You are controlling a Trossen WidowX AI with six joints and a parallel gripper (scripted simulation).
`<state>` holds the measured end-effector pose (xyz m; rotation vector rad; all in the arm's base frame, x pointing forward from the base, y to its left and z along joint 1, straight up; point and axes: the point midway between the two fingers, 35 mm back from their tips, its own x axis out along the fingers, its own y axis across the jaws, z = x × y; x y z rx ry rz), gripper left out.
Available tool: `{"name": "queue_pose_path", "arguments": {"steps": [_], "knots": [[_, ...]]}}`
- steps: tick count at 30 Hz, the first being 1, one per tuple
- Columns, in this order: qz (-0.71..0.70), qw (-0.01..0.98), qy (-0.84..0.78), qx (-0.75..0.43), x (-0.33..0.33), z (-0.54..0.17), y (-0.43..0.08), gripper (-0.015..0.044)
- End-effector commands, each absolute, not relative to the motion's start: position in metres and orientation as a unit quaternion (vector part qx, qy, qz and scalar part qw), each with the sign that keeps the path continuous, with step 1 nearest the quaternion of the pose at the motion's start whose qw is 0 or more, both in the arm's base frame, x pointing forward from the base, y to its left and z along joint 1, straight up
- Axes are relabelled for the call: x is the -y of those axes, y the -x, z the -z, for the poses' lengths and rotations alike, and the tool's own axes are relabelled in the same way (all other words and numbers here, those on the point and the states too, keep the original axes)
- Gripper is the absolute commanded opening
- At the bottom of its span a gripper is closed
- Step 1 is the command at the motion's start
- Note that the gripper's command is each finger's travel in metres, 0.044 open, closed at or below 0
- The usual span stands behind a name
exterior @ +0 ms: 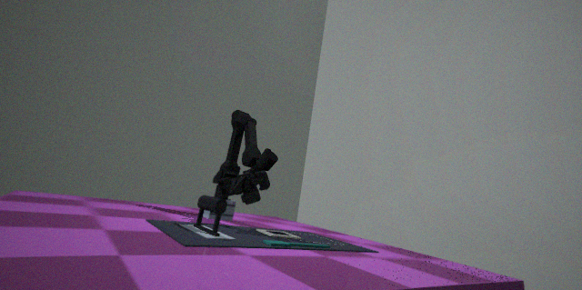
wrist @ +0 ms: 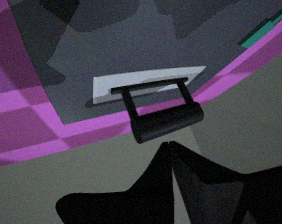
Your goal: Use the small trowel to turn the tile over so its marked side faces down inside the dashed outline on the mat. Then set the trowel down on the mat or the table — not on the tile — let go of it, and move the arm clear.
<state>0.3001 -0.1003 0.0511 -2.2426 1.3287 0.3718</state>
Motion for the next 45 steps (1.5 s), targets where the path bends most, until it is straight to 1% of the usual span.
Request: {"name": "queue_pose_path", "arguments": {"steps": [1,5,11,15,16,31,45], "knots": [[-0.137,0.252,0.824,-0.488,0.100,-0.051,-0.300,0.0000],[-0.137,0.252,0.824,-0.488,0.100,-0.051,-0.300,0.0000],[-0.137,0.253,0.824,-0.489,0.101,-0.051,-0.301,0.0153],[-0.139,0.288,0.807,-0.496,0.104,-0.050,-0.313,0.0257],[-0.139,0.298,0.802,-0.499,0.105,-0.050,-0.316,0.0270],[-0.140,0.450,0.694,-0.544,0.127,-0.050,-0.359,0.0270],[-0.122,0.574,0.550,-0.594,0.153,-0.053,-0.383,0.0270]]}}
